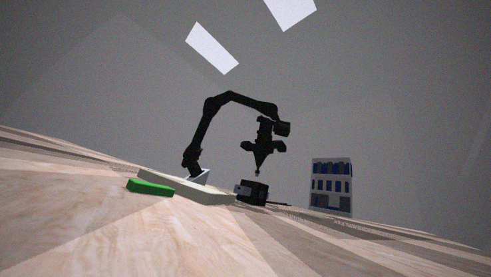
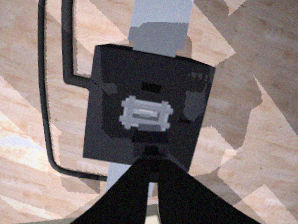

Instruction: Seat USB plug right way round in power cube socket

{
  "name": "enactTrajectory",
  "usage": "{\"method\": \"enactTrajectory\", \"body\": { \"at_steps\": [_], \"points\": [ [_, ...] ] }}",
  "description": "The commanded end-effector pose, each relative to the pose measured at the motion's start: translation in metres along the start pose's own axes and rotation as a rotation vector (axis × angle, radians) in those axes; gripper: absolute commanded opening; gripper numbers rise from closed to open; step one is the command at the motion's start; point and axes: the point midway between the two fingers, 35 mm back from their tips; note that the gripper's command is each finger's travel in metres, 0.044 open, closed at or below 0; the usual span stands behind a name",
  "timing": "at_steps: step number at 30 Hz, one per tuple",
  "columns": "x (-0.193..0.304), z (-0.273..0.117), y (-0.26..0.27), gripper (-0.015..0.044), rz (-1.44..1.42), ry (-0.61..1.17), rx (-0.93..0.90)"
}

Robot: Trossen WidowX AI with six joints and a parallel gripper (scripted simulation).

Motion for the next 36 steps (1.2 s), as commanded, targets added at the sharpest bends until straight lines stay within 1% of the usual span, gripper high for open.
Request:
{"method": "enactTrajectory", "body": {
  "at_steps": [1, 7, 36],
  "points": [
    [0.0000, -0.0010, -0.0002, 0.0000, 0.009, -0.002, 0.000],
    [0.0000, 0.0001, 0.0000, 0.0000, 0.109, 0.000, -0.001],
    [0.0001, 0.0004, 0.0001, 0.0000, 0.877, 0.000, 0.000]
  ]
}}
Point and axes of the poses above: the point midway between the two fingers, 35 mm back from their tips, its own z axis out along the fingers, its own y axis across the jaws, x = y × z, and after that the axes turned 5 degrees about -z, right-handed
